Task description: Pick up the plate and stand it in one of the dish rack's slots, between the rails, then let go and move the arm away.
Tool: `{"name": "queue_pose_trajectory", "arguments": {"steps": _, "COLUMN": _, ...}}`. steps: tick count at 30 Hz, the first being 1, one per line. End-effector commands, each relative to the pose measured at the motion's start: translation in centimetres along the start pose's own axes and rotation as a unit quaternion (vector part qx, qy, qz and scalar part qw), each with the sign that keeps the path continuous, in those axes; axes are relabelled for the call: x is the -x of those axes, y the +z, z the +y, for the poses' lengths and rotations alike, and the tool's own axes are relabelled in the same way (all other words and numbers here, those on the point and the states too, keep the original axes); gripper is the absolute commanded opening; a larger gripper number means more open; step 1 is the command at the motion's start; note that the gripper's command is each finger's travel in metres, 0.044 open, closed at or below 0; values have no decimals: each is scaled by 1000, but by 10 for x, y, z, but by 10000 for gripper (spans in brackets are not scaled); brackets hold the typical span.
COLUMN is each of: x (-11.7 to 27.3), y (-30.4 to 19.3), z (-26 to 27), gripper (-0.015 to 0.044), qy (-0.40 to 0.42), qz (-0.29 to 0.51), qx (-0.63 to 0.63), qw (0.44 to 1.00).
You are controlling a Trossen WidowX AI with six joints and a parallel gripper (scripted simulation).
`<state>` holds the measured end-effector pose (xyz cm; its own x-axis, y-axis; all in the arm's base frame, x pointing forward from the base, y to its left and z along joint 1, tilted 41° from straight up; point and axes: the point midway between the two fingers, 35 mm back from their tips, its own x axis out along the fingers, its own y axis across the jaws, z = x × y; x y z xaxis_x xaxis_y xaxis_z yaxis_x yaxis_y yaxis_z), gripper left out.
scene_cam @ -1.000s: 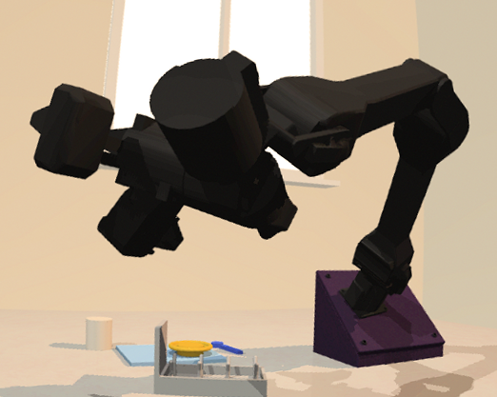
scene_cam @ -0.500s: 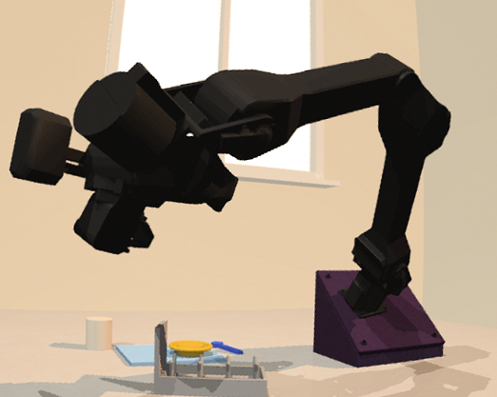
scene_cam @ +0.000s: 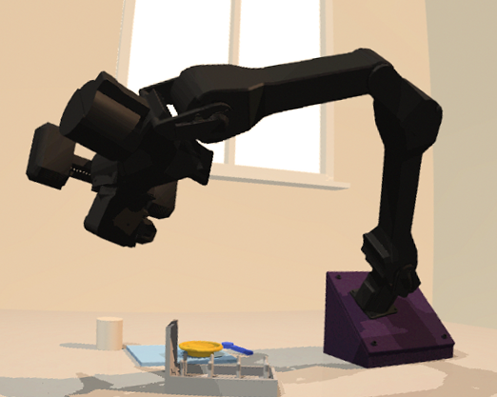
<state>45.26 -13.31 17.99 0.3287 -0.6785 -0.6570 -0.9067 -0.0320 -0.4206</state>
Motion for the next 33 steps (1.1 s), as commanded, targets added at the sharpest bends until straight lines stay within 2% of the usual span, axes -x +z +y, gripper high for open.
{"name": "queue_pose_trajectory", "arguments": {"steps": 1, "x": -19, "y": 4, "z": 19, "gripper": 400, "qy": 37, "qz": -29, "qx": -16, "qw": 999}}
{"name": "queue_pose_trajectory", "arguments": {"steps": 18, "x": -68, "y": -1, "z": 93, "gripper": 400, "qy": 183, "qz": -133, "qx": -130, "qw": 965}}
{"name": "queue_pose_trajectory", "arguments": {"steps": 33, "x": -85, "y": -2, "z": 158, "gripper": 400, "qy": 320, "qz": -207, "qx": -261, "qw": 887}}
